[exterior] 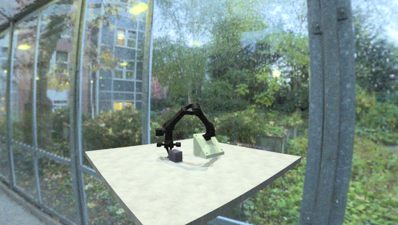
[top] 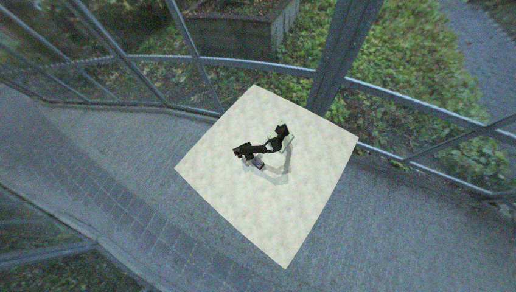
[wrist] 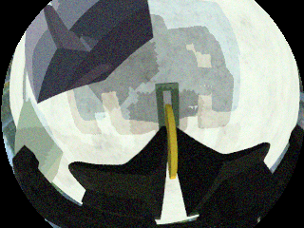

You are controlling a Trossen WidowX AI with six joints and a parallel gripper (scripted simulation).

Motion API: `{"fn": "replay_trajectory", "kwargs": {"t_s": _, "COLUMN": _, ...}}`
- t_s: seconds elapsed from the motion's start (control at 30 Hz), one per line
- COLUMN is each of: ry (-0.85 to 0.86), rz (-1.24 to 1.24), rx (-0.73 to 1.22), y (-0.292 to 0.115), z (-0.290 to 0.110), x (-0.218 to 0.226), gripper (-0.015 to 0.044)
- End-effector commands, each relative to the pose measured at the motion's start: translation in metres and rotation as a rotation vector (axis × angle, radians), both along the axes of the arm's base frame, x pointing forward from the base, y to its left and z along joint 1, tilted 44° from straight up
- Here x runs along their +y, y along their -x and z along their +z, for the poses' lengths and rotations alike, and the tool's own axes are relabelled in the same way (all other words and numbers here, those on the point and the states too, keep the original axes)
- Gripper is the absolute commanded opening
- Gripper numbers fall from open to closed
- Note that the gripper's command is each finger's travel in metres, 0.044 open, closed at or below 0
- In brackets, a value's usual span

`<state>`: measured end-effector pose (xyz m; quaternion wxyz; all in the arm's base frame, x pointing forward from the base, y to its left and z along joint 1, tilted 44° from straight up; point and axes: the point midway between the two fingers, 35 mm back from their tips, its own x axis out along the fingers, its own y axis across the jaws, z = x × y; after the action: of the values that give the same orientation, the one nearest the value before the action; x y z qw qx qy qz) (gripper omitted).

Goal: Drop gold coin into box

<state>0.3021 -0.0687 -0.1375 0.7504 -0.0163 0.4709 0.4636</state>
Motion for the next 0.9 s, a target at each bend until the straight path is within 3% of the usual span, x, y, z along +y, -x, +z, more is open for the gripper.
{"fn": "replay_trajectory", "kwargs": {"t_s": 0.0, "ry": 0.007, "rz": -0.001, "rx": -0.01, "y": -0.002, "z": 0.008, "x": -0.01, "gripper": 0.0}}
{"fn": "replay_trajectory", "kwargs": {"t_s": 0.87, "ry": 0.009, "rz": -0.001, "rx": -0.009, "y": 0.007, "z": 0.055, "x": -0.055, "gripper": 0.0}}
